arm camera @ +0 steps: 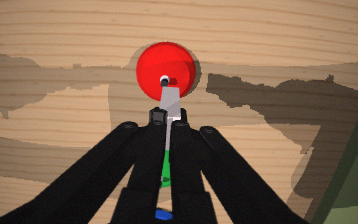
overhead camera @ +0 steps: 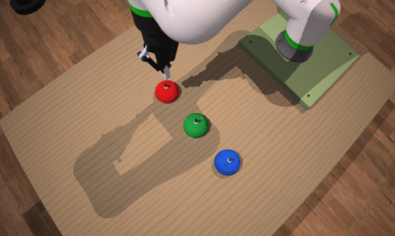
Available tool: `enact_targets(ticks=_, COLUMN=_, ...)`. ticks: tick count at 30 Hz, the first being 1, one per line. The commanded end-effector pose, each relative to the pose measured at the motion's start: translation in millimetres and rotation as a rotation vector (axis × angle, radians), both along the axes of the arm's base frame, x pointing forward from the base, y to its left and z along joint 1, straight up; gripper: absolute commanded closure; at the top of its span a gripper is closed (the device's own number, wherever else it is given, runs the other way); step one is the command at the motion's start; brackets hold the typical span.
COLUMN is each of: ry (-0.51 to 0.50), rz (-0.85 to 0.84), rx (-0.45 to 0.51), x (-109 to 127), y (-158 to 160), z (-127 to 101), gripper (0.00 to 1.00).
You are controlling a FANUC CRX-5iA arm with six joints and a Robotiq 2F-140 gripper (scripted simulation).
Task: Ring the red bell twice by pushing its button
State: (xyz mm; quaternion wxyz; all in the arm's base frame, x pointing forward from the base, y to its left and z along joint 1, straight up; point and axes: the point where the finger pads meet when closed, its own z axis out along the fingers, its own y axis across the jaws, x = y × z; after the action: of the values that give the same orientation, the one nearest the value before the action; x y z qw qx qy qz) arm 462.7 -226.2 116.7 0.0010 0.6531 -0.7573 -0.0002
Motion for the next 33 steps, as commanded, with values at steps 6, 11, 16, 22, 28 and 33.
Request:
enact_targets(ticks=6, ry=0.0, rz=0.0, rx=0.0, x=0, y=0, z=11, gripper=1.0)
enact_targets(ticks=11, ry=0.0, rz=0.0, rx=0.0, x=0, y=0, z=15, gripper=1.0)
enact_targets(ticks=16, ry=0.0, rz=0.0, rx=0.0, x=0, y=0, z=15, gripper=1.0)
enact_targets(ticks=22, ry=0.0, rz=0.0, rx=0.0, x=0, y=0, z=15, gripper=1.0)
enact_targets(ticks=28, ry=0.0, rz=0.0, rx=0.0, x=0, y=0, z=15, gripper=1.0)
enact_targets(ticks=33, ry=0.0, rz=0.0, rx=0.0, x=0, y=0, z=15, gripper=1.0)
